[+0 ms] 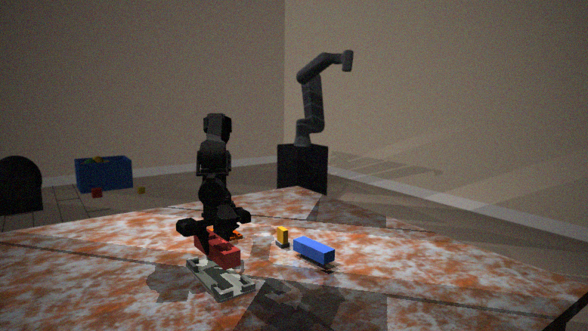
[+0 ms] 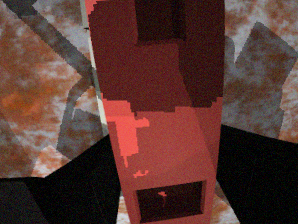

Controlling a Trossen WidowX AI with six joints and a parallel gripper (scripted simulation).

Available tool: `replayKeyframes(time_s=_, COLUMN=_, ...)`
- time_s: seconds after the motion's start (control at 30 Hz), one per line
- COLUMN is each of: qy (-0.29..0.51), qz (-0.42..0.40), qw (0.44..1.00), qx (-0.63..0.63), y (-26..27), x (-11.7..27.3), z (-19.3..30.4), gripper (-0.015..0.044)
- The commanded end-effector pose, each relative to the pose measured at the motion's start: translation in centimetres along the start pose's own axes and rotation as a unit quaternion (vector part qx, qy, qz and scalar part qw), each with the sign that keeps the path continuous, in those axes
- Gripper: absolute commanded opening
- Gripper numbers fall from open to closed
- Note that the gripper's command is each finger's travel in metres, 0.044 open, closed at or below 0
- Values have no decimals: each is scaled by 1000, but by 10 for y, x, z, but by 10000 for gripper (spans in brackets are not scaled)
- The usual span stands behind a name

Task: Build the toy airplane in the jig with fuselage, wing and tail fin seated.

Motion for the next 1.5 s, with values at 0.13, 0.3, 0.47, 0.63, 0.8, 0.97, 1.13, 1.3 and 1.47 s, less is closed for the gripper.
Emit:
replayKeyframes(time_s=0.13, qy=-1, qz=0, qw=1000, qx=2, y=0, x=0, z=0, gripper=195)
replayKeyframes(time_s=0.3, qy=-1, qz=0, qw=1000, qx=2, y=0, x=0, z=0, gripper=195)
replayKeyframes(time_s=0.47, qy=-1, qz=0, qw=1000, qx=2, y=0, x=-7, z=-1, gripper=195)
replayKeyframes(time_s=0.63, qy=-1, qz=0, qw=1000, qx=2, y=0, x=-16, z=-1, gripper=195)
replayKeyframes(time_s=0.8, qy=-1, qz=0, qw=1000, qx=2, y=0, x=-24, z=-1, gripper=195)
replayKeyframes(time_s=0.97, qy=-1, qz=0, qw=1000, qx=2, y=0, x=-32, z=-1, gripper=195)
replayKeyframes(time_s=1.13, qy=-1, qz=0, qw=1000, qx=2, y=0, x=-39, z=-1, gripper=195)
replayKeyframes(time_s=1.3, qy=1, qz=0, qw=1000, qx=0, y=0, x=-38, z=-1, gripper=182)
replayKeyframes(time_s=1.47, qy=1, qz=0, qw=1000, qx=0, y=0, x=-38, z=-1, gripper=149)
Point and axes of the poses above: the point midway between the two fingers, 35 mm back from their tips, its own x axis back along the fingers, its own y axis across the jaws, z = x × y, the point moved 9 cm from there along x, back along the fingers, and after that the axes turned 13 degrees about -x, right-handed, at the moved point
